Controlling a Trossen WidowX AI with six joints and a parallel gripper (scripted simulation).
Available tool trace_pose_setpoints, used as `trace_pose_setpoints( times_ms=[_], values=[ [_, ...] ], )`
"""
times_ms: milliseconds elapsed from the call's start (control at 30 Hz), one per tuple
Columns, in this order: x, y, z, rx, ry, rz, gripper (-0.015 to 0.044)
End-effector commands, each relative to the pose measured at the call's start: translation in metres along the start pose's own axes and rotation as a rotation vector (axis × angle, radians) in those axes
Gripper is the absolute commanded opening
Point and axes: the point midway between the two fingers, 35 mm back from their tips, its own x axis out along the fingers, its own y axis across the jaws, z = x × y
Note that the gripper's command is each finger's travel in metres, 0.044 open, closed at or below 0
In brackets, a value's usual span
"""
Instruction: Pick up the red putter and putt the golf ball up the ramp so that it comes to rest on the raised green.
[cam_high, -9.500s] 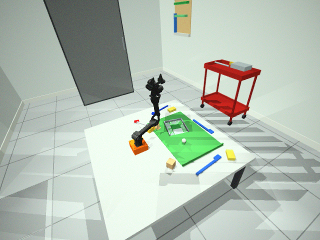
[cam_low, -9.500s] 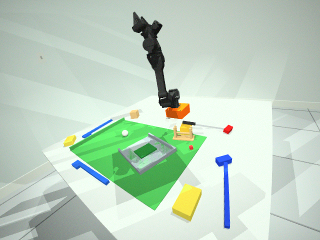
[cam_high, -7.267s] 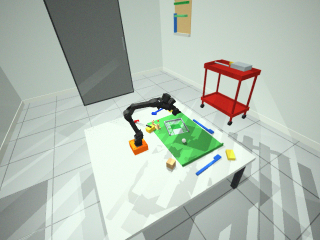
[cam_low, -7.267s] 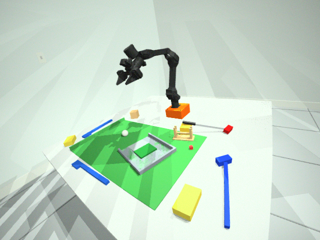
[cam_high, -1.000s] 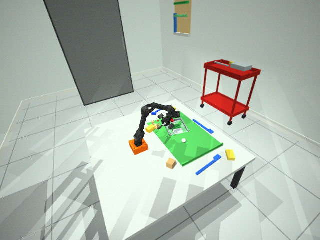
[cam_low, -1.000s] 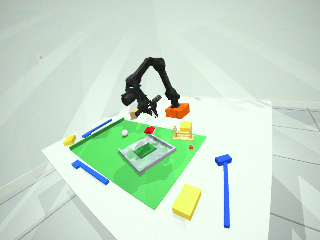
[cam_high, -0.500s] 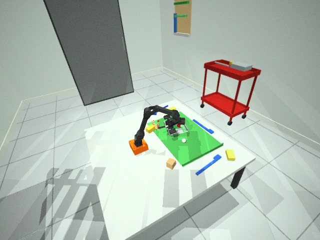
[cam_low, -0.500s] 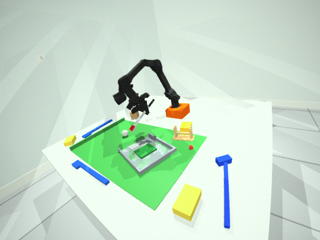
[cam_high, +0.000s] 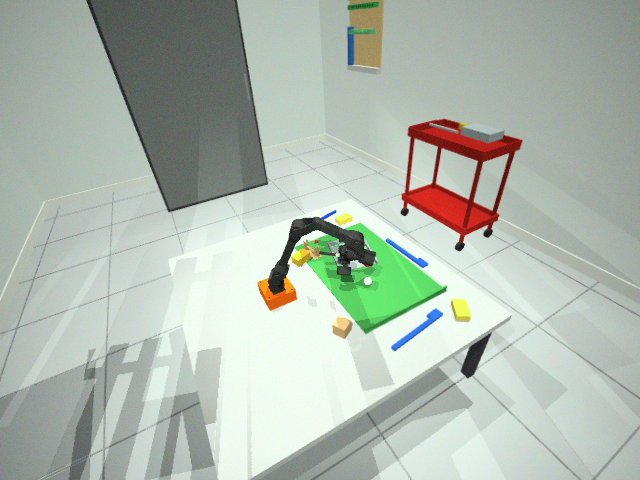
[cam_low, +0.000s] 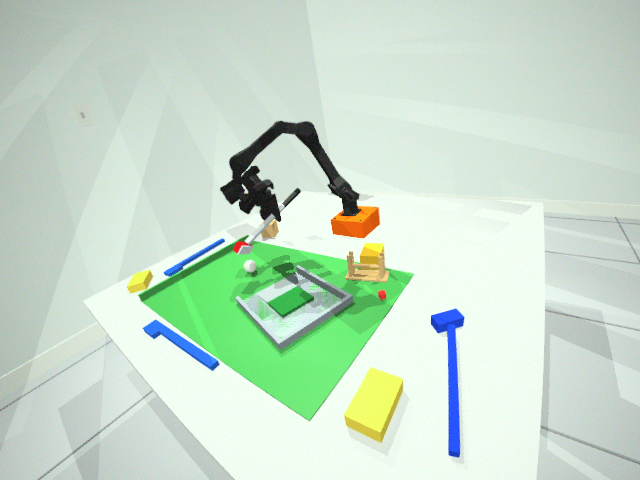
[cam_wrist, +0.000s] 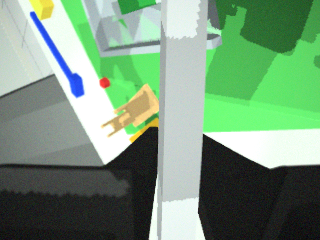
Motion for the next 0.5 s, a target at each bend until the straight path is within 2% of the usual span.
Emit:
trace_pose_setpoints(
  times_ms=[0, 300, 467],
  values=[
    [-0.02, -0.006, 0.005, 0.107, -0.053, 0.068, 0.0],
    [-0.062, -0.024, 0.01, 0.324, -0.154, 0.207, 0.0],
    [-0.065, -0.025, 0.01, 0.34, -0.162, 0.219, 0.0]
  ],
)
